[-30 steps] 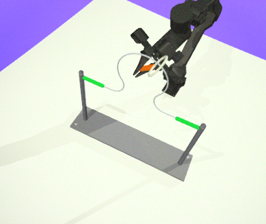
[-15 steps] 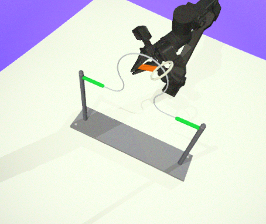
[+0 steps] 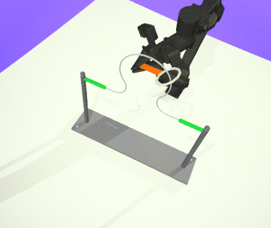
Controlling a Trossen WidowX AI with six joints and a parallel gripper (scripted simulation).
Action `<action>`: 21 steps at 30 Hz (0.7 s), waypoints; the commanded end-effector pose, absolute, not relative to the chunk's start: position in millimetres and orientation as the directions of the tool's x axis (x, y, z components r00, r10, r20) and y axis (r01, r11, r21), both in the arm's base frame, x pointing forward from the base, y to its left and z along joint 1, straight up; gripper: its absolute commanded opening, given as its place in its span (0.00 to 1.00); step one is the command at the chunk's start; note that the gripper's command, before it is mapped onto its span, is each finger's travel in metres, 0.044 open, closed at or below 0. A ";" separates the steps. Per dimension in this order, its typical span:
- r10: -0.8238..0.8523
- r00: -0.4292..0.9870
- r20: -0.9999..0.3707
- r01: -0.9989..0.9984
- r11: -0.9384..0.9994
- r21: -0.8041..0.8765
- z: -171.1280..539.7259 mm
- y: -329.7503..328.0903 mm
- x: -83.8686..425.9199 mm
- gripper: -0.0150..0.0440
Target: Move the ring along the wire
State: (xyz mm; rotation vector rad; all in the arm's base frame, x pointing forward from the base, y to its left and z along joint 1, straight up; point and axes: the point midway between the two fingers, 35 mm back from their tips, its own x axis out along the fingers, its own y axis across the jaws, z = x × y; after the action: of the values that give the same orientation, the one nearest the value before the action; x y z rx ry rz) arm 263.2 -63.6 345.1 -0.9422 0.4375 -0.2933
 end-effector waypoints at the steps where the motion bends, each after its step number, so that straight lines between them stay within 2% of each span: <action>1: -0.440 0.876 -0.196 0.066 0.513 -0.856 349.0 -65.3 260.6 0.00; 21: -0.474 0.879 -0.050 0.089 0.265 -0.960 359.7 -70.8 260.9 0.00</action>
State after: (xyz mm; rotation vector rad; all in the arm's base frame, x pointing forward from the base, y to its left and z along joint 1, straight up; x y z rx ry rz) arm 263.9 -69.4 356.0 -1.2166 0.3737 -0.3700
